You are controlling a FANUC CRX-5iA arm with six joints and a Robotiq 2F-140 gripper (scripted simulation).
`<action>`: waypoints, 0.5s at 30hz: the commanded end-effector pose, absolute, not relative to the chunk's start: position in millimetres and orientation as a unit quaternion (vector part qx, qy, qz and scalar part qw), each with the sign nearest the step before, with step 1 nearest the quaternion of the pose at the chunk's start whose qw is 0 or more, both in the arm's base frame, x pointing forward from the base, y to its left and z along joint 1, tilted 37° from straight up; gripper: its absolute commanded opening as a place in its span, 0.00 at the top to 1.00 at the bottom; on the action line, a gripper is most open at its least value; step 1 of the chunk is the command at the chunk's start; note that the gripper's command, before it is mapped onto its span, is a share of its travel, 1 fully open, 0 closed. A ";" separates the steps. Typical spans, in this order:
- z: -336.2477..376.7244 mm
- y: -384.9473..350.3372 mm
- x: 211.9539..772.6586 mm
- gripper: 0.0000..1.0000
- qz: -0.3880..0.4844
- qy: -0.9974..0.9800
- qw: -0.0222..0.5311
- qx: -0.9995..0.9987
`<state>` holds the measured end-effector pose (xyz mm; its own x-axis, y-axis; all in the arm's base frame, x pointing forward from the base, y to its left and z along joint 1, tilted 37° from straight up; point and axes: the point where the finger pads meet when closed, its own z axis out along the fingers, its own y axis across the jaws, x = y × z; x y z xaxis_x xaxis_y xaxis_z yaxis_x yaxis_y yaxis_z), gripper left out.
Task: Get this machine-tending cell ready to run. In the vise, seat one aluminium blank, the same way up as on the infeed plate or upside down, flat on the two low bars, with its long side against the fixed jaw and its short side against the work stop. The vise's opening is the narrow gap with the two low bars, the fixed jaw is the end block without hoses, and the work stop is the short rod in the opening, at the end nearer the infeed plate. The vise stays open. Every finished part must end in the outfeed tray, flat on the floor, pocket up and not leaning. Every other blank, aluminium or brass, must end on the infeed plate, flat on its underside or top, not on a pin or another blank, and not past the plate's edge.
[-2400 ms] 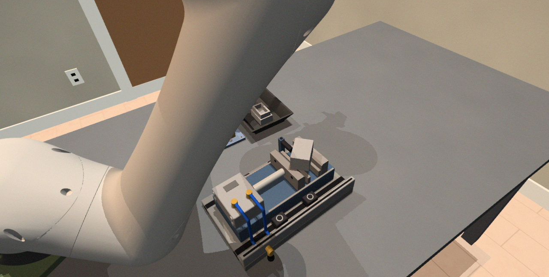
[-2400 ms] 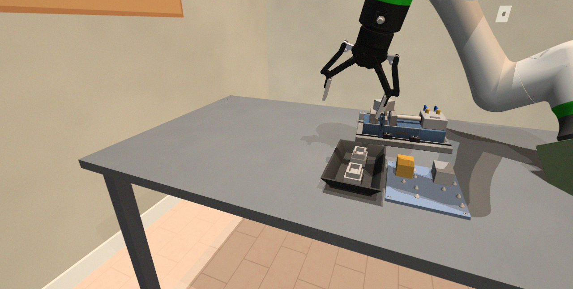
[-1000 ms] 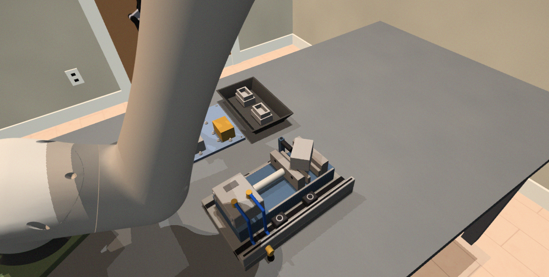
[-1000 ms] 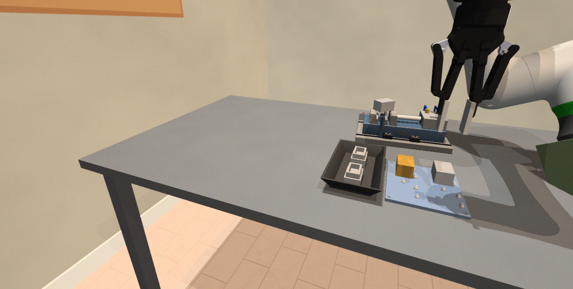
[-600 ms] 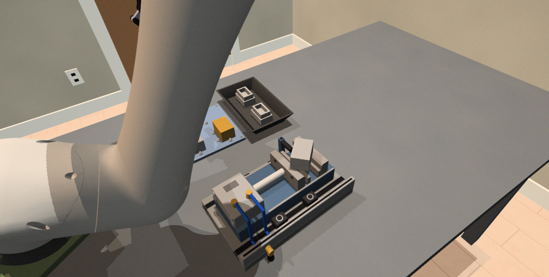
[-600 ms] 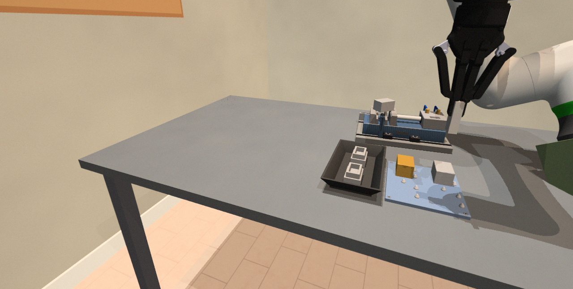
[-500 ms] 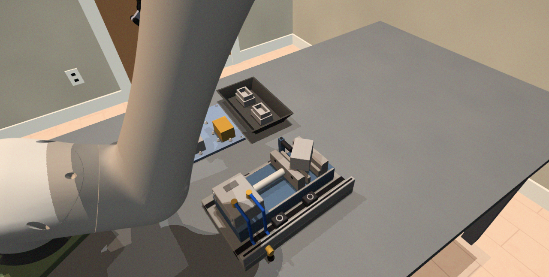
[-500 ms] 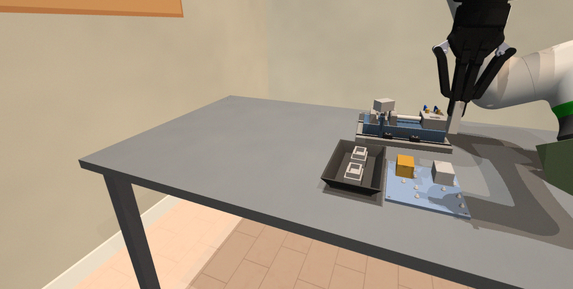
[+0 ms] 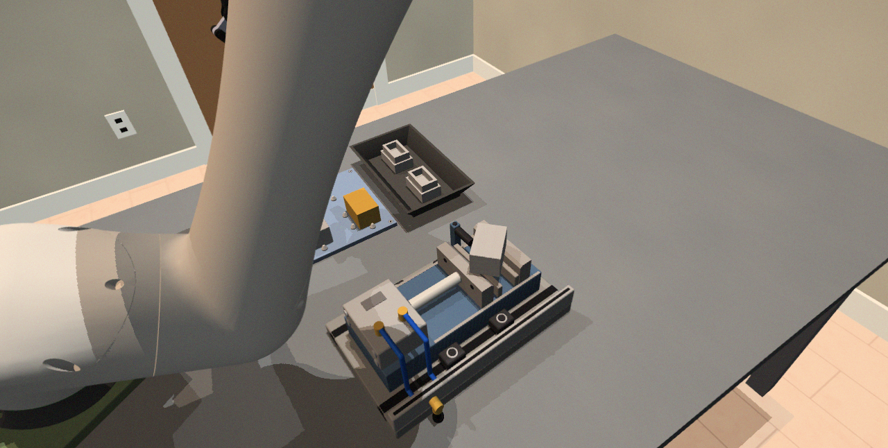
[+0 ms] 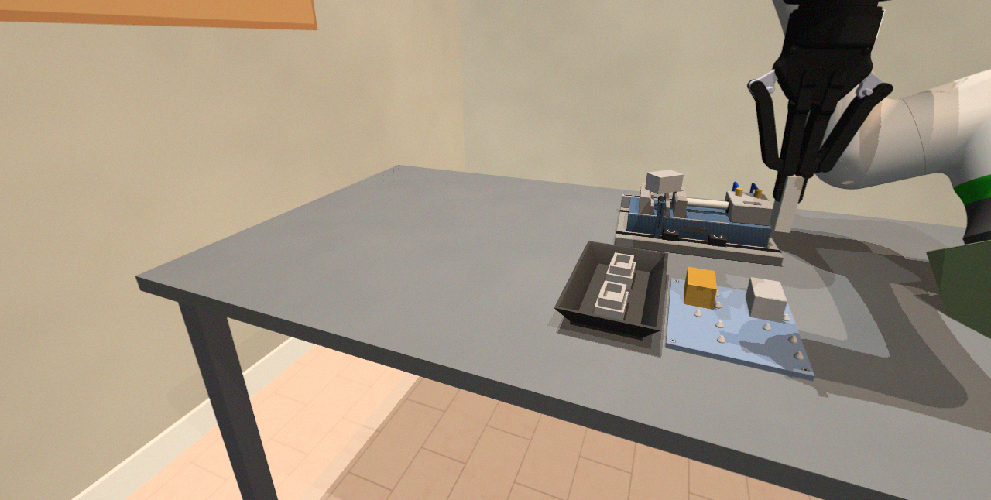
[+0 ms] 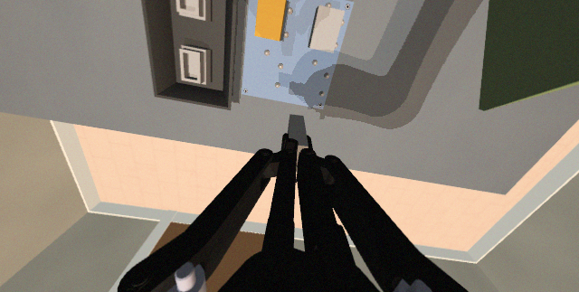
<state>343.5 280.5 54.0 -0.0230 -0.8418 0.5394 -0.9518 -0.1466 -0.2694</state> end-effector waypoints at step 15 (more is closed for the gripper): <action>41.6 272.6 348.3 1.00 0.305 -0.647 0.090 0.693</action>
